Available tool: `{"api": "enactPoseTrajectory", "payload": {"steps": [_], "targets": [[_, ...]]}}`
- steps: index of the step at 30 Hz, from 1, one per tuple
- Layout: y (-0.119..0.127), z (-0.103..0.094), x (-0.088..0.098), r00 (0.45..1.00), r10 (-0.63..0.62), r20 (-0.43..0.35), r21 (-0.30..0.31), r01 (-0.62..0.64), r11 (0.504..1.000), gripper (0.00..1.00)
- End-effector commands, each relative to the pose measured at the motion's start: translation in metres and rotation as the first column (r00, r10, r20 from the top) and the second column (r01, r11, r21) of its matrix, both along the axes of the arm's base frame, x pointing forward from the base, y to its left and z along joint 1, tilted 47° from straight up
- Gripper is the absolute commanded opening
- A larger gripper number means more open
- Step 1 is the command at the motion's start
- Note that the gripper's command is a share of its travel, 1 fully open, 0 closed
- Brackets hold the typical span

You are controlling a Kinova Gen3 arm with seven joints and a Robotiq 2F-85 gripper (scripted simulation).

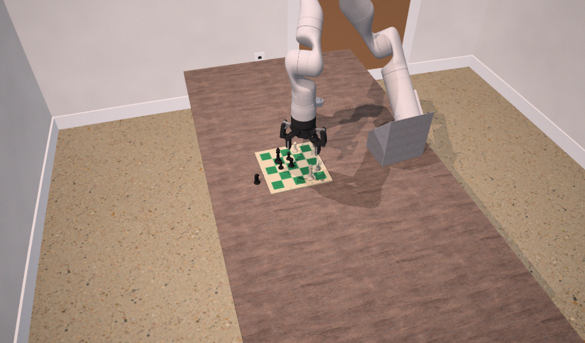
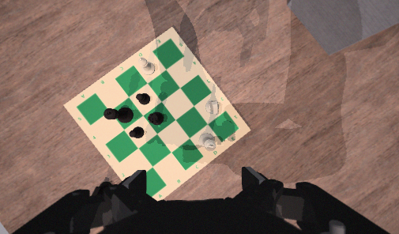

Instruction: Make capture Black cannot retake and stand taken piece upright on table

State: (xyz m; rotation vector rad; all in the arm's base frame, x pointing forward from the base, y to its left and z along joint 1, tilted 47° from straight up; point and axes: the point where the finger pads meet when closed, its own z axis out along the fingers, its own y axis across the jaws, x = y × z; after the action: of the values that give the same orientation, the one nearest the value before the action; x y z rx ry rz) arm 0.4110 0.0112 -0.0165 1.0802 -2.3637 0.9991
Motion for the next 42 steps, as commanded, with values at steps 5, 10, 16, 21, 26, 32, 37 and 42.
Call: {"api": "enactPoseTrajectory", "payload": {"steps": [5, 10, 16, 21, 26, 32, 37, 42], "targets": [[0.006, 0.003, -0.014, 0.992, -0.077, 0.102, -0.002, 0.078, 0.997, 1.0], [0.006, 0.004, -0.021, 0.978, -0.131, 0.163, 0.003, 0.133, 0.991, 1.0], [0.006, 0.005, -0.025, 0.968, -0.159, 0.194, 0.007, 0.161, 0.987, 1.0], [0.006, 0.006, -0.027, 0.961, -0.177, 0.214, 0.01, 0.179, 0.984, 1.0], [0.006, 0.006, -0.028, 0.958, -0.182, 0.22, 0.011, 0.184, 0.983, 1.0], [0.006, 0.006, -0.028, 0.958, -0.182, 0.22, 0.011, 0.184, 0.983, 0.41], [0.006, 0.006, -0.028, 0.958, -0.182, 0.22, 0.011, 0.184, 0.983, 0.41], [0.006, 0.006, -0.028, 0.958, -0.182, 0.22, 0.011, 0.184, 0.983, 0.41]]}}
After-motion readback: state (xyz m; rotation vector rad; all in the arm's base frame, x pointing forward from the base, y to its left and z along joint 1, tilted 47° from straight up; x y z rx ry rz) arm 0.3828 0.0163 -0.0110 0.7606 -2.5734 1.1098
